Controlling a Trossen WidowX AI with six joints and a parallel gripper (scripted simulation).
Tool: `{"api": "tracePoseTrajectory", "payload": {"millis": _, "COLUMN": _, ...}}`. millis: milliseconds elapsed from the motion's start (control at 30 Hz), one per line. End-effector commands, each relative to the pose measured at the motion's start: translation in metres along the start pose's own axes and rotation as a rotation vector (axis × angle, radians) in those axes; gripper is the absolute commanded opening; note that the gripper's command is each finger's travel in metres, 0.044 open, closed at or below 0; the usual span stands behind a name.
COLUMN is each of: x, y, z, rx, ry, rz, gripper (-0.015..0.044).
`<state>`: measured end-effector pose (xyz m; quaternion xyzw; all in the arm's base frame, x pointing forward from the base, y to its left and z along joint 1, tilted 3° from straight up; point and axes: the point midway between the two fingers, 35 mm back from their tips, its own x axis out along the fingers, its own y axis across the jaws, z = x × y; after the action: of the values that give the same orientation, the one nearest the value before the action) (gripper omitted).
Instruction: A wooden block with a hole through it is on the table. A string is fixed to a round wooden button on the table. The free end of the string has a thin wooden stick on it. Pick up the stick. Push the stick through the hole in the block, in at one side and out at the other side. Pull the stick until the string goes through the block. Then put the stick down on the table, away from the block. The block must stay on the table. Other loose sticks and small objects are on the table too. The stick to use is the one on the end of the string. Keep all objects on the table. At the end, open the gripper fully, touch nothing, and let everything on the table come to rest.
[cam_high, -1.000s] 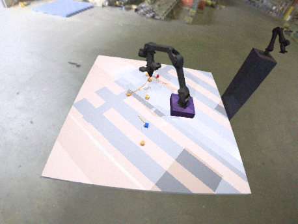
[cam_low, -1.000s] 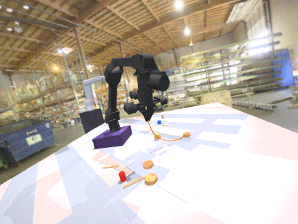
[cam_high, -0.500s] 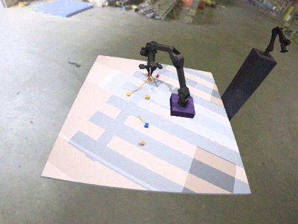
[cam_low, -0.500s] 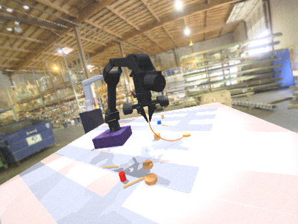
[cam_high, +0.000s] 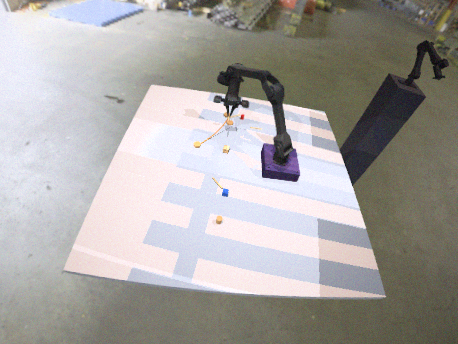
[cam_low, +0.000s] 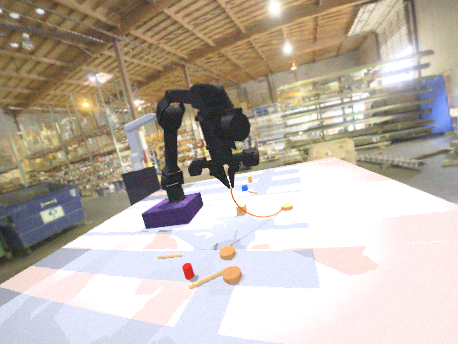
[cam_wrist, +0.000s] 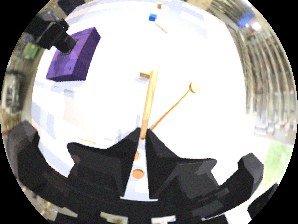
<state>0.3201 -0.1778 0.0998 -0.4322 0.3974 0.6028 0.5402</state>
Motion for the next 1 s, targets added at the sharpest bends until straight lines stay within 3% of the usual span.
{"api": "tracePoseTrajectory", "payload": {"millis": 0, "x": -0.003, "y": -0.002, "z": -0.002, "rx": 0.135, "ry": -0.004, "rz": -0.051, "gripper": 0.0000}}
{"api": "tracePoseTrajectory", "payload": {"millis": 967, "x": 0.019, "y": -0.006, "z": -0.006, "rx": 0.123, "ry": 0.073, "rz": -0.027, "gripper": 0.0000}}
